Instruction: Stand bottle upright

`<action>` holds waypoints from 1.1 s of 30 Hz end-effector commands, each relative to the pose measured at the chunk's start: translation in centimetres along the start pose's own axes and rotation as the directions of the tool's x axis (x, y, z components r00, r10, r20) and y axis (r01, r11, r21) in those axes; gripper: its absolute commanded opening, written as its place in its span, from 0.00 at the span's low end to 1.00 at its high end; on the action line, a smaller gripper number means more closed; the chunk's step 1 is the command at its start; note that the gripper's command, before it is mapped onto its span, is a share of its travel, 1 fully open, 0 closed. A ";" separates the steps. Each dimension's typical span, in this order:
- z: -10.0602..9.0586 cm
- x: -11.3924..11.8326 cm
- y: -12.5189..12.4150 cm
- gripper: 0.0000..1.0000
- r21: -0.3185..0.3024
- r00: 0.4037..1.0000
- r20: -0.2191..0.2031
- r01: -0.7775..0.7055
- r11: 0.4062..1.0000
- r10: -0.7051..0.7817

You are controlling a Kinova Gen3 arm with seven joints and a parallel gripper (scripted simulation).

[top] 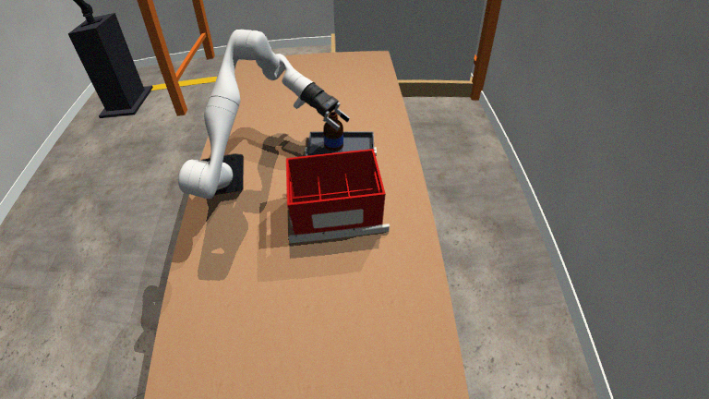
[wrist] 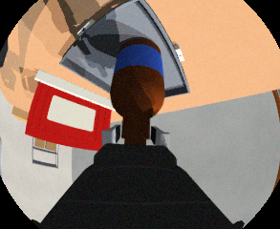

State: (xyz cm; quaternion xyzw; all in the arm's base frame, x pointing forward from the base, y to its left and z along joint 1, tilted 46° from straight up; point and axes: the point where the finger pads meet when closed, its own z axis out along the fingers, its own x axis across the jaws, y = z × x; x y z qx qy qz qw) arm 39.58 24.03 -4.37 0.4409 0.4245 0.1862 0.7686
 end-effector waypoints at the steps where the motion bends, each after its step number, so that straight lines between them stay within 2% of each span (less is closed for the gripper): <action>1: 0.0 0.0 0.1 1.00 0.000 1.000 0.000 -0.002 1.000 0.002; 19: -0.1 0.0 0.2 1.00 0.000 1.000 0.000 -0.002 1.000 0.002; 33: -0.5 0.0 1.4 1.00 0.000 1.000 0.000 -0.002 1.000 0.002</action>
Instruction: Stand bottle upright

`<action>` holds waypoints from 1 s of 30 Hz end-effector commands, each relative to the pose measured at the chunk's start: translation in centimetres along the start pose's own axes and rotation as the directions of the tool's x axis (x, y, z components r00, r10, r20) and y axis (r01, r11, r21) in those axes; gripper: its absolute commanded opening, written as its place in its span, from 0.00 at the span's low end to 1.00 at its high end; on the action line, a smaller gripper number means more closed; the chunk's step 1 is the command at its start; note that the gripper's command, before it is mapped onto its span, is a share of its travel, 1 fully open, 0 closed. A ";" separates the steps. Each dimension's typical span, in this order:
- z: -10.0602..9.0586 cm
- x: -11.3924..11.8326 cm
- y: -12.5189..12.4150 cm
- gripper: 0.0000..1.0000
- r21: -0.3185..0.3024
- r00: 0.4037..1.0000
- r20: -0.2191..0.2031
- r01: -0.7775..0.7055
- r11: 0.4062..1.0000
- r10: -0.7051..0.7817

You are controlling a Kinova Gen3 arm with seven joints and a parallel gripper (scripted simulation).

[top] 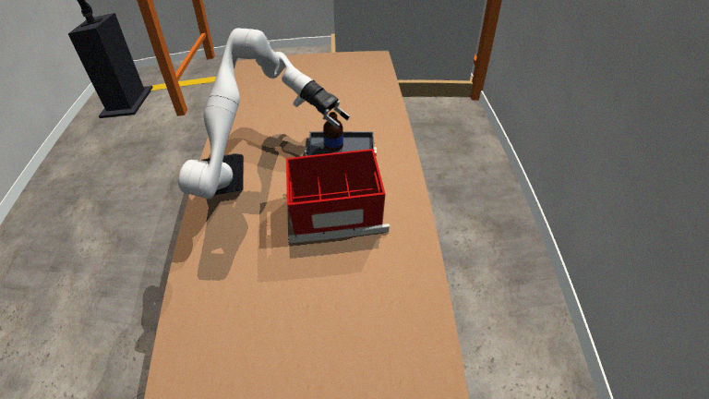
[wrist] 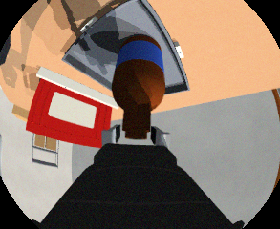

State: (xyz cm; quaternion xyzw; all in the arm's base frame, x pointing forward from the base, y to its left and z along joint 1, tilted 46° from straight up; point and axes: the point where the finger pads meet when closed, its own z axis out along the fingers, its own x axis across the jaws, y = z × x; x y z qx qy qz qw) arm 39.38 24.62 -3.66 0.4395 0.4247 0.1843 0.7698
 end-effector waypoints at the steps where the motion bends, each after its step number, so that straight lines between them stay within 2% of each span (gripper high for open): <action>1: -0.3 0.1 0.7 1.00 0.001 1.000 -0.002 -0.007 1.000 0.007; 30: -2.2 0.1 6.1 1.00 0.001 1.000 -0.002 -0.007 1.000 0.007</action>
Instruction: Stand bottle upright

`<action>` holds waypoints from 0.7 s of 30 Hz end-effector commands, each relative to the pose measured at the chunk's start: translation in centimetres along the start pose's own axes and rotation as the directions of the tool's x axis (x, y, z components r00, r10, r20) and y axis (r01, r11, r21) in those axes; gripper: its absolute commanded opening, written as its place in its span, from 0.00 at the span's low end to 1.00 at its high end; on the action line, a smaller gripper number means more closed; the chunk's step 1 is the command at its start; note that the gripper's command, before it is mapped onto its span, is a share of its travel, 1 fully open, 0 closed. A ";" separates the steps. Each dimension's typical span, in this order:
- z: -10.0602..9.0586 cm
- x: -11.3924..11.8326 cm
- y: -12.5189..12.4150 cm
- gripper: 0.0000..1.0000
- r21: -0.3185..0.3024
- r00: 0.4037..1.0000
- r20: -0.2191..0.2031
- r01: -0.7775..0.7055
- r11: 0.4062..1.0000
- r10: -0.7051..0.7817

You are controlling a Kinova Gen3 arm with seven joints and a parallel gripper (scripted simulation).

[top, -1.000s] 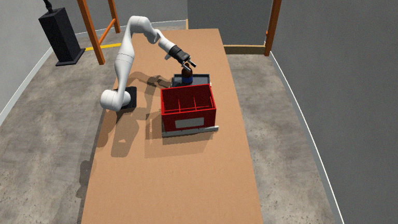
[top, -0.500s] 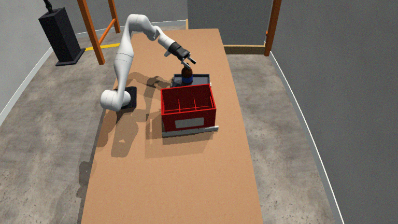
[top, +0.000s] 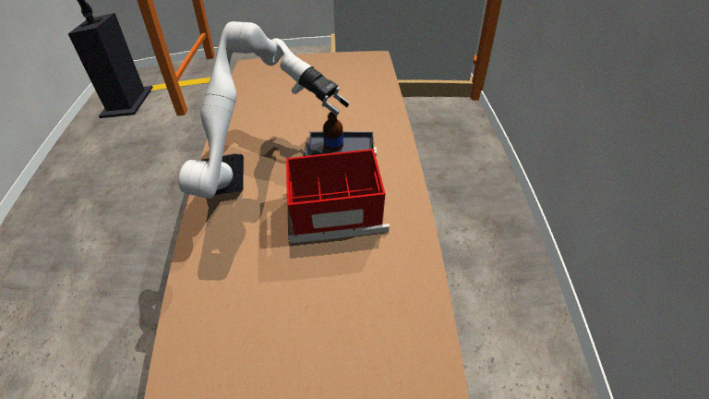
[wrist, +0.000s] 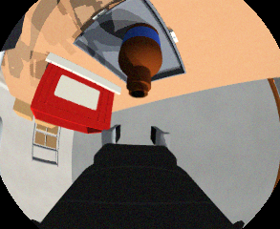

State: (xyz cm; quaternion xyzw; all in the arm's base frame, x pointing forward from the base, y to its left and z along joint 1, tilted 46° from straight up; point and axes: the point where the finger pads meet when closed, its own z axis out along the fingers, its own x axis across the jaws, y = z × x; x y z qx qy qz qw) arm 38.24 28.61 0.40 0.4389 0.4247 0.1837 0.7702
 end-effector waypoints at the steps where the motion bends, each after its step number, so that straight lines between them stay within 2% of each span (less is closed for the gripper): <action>1: -0.3 0.1 0.8 1.00 0.002 1.000 -0.003 -0.009 1.000 0.009; 21: -1.1 0.1 3.0 1.00 0.002 1.000 -0.003 -0.009 1.000 0.009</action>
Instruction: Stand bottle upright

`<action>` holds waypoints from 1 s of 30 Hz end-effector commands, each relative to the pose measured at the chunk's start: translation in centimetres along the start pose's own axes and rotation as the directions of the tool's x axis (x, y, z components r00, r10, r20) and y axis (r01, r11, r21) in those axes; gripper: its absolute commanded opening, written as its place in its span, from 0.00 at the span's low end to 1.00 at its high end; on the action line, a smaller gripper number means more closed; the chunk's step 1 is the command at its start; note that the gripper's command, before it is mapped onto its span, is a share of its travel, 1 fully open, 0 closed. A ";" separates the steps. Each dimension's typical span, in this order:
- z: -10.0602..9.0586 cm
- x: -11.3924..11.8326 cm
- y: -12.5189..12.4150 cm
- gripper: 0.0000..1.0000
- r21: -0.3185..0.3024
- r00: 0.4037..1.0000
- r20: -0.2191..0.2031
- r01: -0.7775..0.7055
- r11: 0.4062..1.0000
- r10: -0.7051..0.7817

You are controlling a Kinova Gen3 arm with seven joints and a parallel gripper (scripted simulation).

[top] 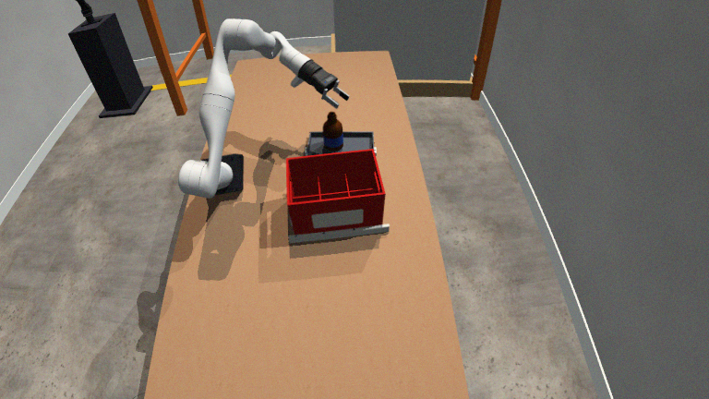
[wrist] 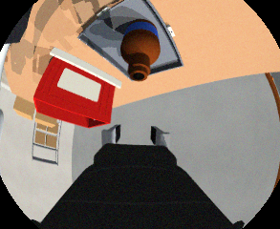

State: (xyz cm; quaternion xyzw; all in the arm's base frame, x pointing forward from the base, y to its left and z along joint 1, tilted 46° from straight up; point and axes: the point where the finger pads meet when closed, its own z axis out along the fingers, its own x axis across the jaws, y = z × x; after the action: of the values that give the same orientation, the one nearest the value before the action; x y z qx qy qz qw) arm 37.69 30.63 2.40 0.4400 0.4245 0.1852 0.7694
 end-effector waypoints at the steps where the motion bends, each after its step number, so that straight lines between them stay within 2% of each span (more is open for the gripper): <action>1: -0.1 0.0 0.3 1.00 0.001 1.000 -0.002 -0.005 1.000 0.005; 12: -0.2 0.0 0.4 1.00 0.001 1.000 -0.002 -0.005 1.000 0.005; 13: -0.2 0.0 0.4 0.00 0.001 1.000 -0.002 -0.005 1.000 0.005; 30: -0.2 0.0 0.4 0.00 0.001 1.000 -0.002 -0.005 1.000 0.005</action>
State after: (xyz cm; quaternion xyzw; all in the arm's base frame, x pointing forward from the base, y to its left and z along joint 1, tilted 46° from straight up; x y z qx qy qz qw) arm 37.63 30.90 2.63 0.4409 0.4243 0.1861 0.7687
